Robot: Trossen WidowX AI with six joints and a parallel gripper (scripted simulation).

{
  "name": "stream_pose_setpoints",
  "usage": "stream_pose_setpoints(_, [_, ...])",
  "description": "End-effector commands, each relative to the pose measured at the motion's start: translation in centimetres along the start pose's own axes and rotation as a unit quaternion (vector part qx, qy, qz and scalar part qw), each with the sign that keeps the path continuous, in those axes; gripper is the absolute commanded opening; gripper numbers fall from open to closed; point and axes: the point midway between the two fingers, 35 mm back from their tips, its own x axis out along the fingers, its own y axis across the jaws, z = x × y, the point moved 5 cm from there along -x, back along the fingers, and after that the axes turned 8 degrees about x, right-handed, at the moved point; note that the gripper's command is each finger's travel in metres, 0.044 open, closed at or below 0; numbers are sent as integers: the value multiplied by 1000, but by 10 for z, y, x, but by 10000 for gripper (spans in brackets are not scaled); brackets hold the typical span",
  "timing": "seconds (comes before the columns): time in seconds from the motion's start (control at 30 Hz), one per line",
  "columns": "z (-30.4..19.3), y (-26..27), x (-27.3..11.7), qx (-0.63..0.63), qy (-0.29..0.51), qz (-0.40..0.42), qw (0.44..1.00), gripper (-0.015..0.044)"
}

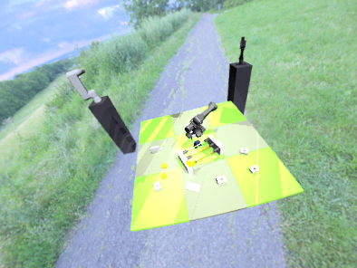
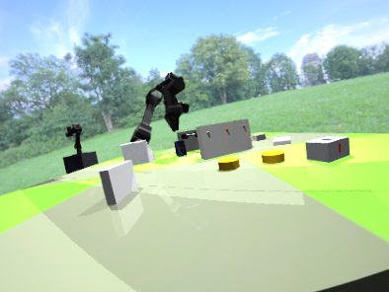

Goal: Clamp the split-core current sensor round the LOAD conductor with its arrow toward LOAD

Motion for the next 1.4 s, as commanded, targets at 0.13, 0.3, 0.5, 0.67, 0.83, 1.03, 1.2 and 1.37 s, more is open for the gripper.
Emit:
stream_pose_setpoints(0.13, [-1, 1, 15, 0, 2, 3, 1000, 440])
stream_pose_setpoints(0.3, [-1, 1, 23, 0, 2, 2, 1000, 440])
stream_pose_setpoints(0.5, [-1, 1, 33, 0, 2, 3, 1000, 440])
stream_pose_setpoints(0.67, [-1, 1, 41, 0, 2, 3, 1000, 440])
stream_pose_setpoints(0.83, [-2, 1, 49, 0, 2, 3, 1000, 440])
stream_pose_setpoints(1.03, [-2, 2, 58, 0, 2, 4, 1000, 440])
stream_pose_setpoints(1.2, [-1, 1, 54, -3, 2, 1, 1000, 387])
stream_pose_setpoints(1.37, [-1, 1, 54, -3, 2, 1, 1000, 256])
